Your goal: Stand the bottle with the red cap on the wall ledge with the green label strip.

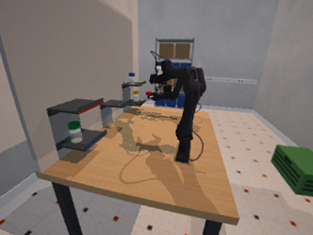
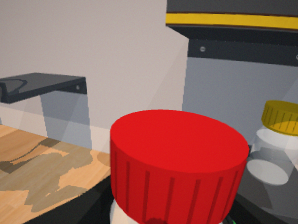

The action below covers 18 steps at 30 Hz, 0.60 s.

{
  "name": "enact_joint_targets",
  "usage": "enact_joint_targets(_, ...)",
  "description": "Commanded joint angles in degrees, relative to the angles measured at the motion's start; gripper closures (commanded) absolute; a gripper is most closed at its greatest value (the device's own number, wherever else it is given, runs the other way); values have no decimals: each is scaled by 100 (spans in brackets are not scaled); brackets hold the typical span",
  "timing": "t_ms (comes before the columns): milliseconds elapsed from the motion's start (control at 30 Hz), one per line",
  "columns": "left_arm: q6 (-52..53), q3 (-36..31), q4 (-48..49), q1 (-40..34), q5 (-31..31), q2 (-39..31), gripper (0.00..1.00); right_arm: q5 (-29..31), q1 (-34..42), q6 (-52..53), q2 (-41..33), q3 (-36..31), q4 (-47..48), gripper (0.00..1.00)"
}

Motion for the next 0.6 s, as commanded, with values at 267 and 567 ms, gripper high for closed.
enact_joint_targets(267, 15, 47, 72, -13, 16, -73, 11, 2007, 766, -5, -390, -308, 217, 48)
enact_joint_targets(567, 15, 47, 72, -13, 16, -73, 11, 3373, 1727, -41, -550, -317, 125, 48)
